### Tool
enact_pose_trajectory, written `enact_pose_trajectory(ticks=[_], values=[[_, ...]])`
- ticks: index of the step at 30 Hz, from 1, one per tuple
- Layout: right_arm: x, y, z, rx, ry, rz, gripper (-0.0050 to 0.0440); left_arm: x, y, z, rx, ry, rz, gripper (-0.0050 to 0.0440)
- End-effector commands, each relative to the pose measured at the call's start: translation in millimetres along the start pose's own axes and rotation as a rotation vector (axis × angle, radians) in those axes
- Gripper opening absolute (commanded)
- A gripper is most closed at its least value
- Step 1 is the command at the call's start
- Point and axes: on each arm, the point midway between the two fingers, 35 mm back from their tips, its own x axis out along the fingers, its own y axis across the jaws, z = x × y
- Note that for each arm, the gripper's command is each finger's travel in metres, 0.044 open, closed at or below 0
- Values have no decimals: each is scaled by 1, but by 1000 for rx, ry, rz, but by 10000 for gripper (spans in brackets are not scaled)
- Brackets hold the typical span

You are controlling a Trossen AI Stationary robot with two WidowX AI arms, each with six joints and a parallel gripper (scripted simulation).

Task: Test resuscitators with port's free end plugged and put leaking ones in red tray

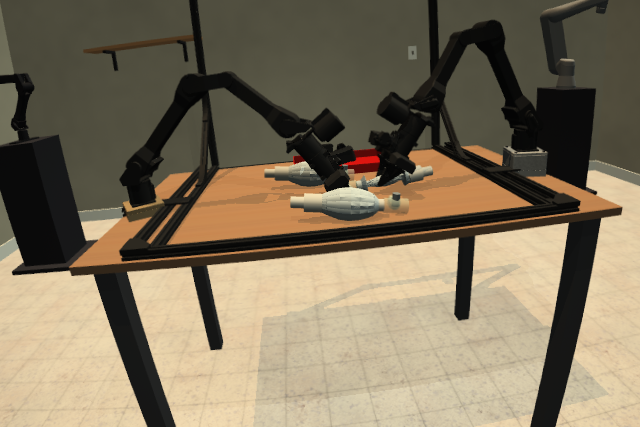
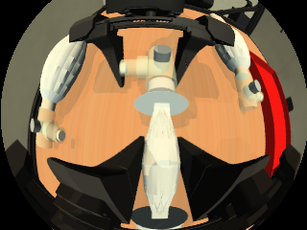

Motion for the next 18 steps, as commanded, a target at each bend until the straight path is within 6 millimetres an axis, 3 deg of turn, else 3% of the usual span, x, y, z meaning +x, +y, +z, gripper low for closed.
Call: enact_pose_trajectory(ticks=[1,18], values=[[0,-1,1,5,-4,1,0,0,-1,-1,2,5,0,0],[0,0,1,1,-1,0,0,0,-1,0,0,0,-2,0]])
